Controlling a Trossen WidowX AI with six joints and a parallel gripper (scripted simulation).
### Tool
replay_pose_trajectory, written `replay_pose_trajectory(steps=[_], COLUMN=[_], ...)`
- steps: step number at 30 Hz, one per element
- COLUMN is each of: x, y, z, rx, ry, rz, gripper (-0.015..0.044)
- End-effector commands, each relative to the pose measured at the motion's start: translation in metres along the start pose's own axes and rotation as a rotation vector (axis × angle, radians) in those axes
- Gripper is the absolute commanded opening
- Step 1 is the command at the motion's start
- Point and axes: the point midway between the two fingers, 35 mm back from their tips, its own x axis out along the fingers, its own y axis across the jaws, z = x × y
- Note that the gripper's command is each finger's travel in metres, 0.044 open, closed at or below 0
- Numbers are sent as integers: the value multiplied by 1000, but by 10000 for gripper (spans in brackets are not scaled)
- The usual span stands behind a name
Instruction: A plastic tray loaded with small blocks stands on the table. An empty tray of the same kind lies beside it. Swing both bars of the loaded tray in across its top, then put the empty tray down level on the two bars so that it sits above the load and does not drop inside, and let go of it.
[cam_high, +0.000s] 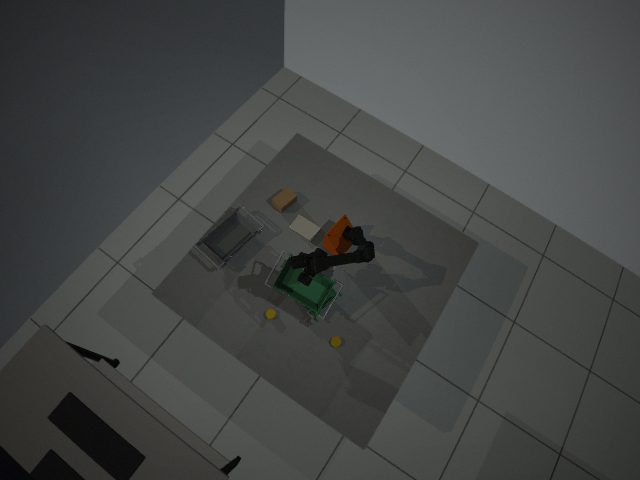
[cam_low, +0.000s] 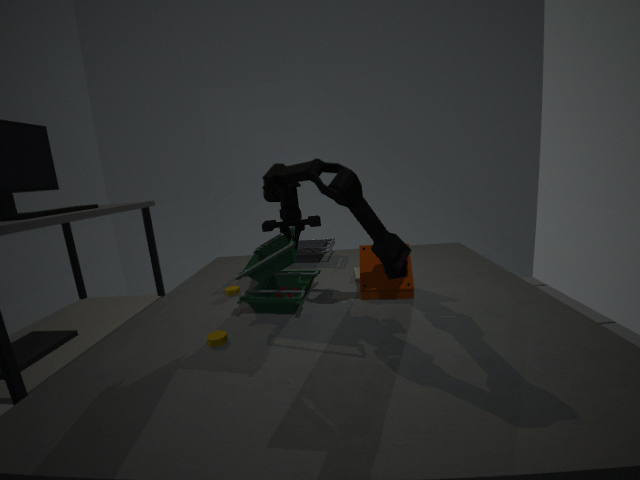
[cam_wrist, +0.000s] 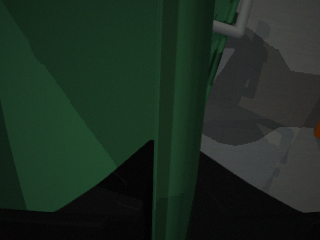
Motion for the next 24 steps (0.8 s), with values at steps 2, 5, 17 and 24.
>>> replay_pose_trajectory(steps=[2,5,17,24], x=[2,6,25,30], y=[1,1,1,0], z=[1,1,1,0], rx=[39,60,145,176], ry=[1,2,8,10], rz=[27,26,24,23], gripper=[0,0,0,0])
